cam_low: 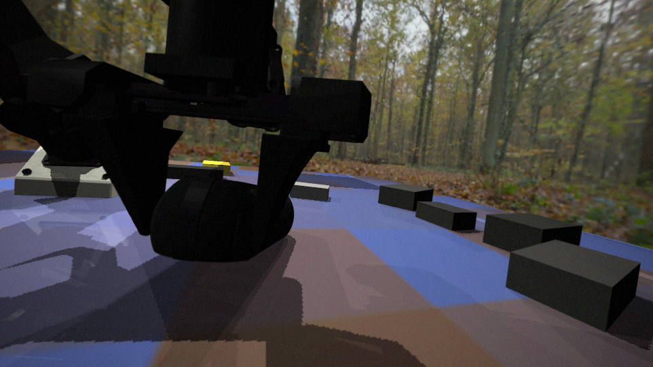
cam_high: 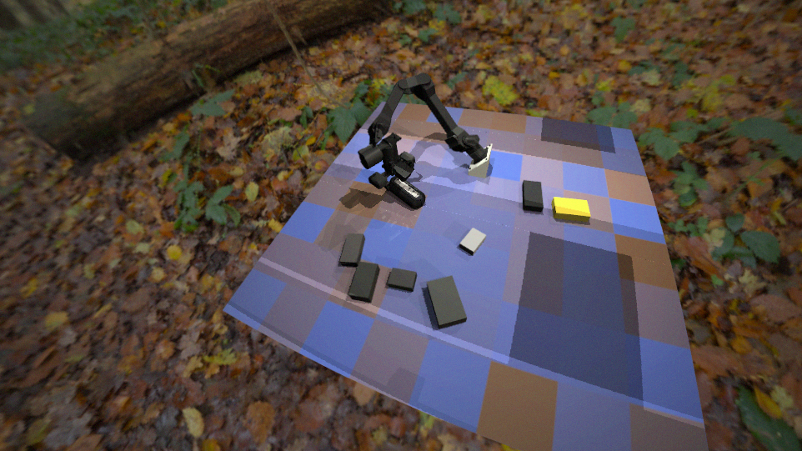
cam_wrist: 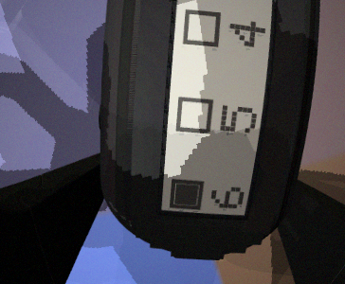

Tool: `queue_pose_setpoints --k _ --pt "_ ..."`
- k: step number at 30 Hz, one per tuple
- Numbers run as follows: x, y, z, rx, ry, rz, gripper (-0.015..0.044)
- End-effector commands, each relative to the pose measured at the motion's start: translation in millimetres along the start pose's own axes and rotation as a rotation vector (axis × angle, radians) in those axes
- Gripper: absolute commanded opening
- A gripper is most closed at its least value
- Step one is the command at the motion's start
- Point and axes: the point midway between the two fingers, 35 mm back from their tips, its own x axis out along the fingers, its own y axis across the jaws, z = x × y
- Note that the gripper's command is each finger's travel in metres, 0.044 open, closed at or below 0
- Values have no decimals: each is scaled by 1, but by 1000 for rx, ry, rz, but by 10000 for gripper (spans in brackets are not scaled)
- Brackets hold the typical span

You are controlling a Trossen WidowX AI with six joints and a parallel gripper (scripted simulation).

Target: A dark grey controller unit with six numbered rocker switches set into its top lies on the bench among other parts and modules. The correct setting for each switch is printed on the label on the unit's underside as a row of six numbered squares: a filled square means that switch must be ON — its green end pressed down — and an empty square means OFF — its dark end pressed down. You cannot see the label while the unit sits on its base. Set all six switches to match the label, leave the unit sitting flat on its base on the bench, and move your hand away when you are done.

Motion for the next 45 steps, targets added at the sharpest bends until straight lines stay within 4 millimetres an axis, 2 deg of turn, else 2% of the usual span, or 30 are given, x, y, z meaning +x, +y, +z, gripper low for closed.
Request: queue_pose_setpoints --k 1,23,34,38,45 --pt "5 2 5 -17 -19 3 338" --pt "22 2 1 -17 -18 2 338" --pt "21 1 -2 -7 -7 1 338" --pt "21 0 -3 -2 0 0 440" --pt "21 0 -3 -2 0 0 440"
